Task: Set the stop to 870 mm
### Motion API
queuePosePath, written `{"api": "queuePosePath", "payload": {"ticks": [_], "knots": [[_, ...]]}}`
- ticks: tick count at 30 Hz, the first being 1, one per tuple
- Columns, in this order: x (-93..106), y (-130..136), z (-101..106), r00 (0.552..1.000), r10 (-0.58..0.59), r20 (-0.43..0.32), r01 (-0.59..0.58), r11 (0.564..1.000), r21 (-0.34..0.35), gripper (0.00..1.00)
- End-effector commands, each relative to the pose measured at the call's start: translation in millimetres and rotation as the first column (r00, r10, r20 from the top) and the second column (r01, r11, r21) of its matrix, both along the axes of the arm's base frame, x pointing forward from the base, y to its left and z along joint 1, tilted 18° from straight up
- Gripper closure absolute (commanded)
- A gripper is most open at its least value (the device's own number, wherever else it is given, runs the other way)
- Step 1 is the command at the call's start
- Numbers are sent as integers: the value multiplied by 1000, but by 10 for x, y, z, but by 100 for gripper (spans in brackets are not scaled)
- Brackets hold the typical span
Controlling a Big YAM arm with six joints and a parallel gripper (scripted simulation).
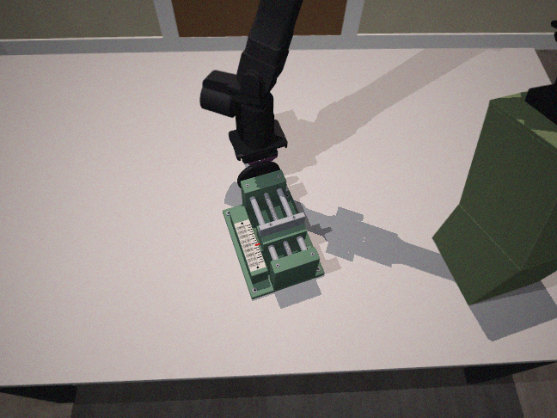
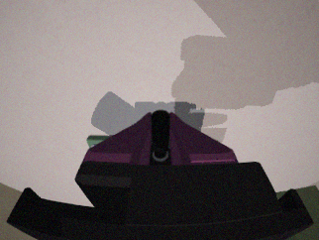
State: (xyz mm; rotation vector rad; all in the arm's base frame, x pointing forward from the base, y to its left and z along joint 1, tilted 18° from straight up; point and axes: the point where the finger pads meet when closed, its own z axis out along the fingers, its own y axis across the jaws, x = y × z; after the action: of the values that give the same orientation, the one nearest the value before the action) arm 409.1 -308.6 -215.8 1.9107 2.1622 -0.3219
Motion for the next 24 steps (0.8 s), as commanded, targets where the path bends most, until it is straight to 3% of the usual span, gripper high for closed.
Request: {"api": "queuePosePath", "payload": {"ticks": [1,3,8,15,24], "knots": [[120,-1,-107,1000,-1,2,1,1000,1,94],[63,-108,-108,1000,-17,4,17,1000,-3,94],[81,-71,-113,1000,-16,-3,16,1000,1,94],[308,46,-112,1000,5,1,-5,1000,3,94],[407,27,-98,1000,8,22,-8,1000,-8,94]]}}
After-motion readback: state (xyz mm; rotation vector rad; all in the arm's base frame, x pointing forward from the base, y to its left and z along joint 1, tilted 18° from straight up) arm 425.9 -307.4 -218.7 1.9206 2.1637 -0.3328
